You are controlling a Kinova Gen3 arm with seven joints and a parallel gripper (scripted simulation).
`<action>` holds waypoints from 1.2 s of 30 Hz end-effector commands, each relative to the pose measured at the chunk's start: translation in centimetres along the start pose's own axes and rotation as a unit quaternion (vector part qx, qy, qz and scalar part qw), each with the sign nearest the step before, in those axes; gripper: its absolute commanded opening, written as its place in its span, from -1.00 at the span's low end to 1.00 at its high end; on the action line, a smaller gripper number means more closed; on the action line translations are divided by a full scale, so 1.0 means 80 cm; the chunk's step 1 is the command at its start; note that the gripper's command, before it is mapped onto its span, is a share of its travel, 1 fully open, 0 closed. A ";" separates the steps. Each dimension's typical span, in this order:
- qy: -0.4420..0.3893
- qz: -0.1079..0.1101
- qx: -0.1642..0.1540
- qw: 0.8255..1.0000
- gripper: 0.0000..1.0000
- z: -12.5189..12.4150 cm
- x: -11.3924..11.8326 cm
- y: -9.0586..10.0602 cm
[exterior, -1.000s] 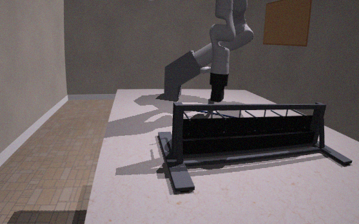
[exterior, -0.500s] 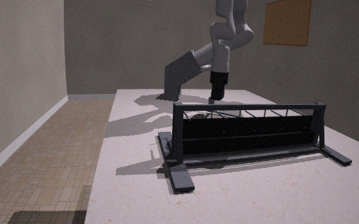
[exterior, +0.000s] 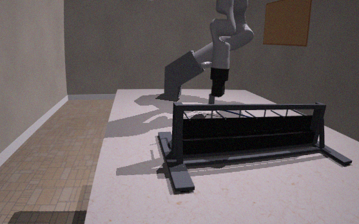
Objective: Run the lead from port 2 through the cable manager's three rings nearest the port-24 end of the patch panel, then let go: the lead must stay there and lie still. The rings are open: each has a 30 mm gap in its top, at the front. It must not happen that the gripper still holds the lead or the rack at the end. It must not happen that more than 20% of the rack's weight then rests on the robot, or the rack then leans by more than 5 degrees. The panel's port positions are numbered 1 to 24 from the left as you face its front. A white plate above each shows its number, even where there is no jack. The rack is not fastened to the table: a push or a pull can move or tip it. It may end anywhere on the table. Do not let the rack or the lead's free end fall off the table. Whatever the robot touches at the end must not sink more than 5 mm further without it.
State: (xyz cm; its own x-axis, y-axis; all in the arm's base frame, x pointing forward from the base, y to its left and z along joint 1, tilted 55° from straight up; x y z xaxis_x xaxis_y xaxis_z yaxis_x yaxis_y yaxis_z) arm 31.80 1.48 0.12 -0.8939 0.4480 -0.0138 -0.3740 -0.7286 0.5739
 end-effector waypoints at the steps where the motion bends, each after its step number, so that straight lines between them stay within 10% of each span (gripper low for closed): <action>1: -0.001 -0.005 0.002 1.000 -1.00 -0.002 -0.003 0.007; 36: 0.005 -0.005 0.002 1.000 -1.00 -0.003 -0.009 0.024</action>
State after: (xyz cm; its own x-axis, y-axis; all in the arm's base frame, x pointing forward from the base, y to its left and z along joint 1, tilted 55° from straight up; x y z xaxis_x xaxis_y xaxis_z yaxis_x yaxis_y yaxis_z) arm 31.42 -0.04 1.06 -0.8939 0.4477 -0.0208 -0.3770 -0.7259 0.5753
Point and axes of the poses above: the point where the finger pads meet when closed, its own y axis back along the fingers, its own x axis across the jaws, z = x × y, the point moved 4 cm from there along y, back along the fingers, and after that the axes turned 14 degrees about y, right-handed, at the moved point
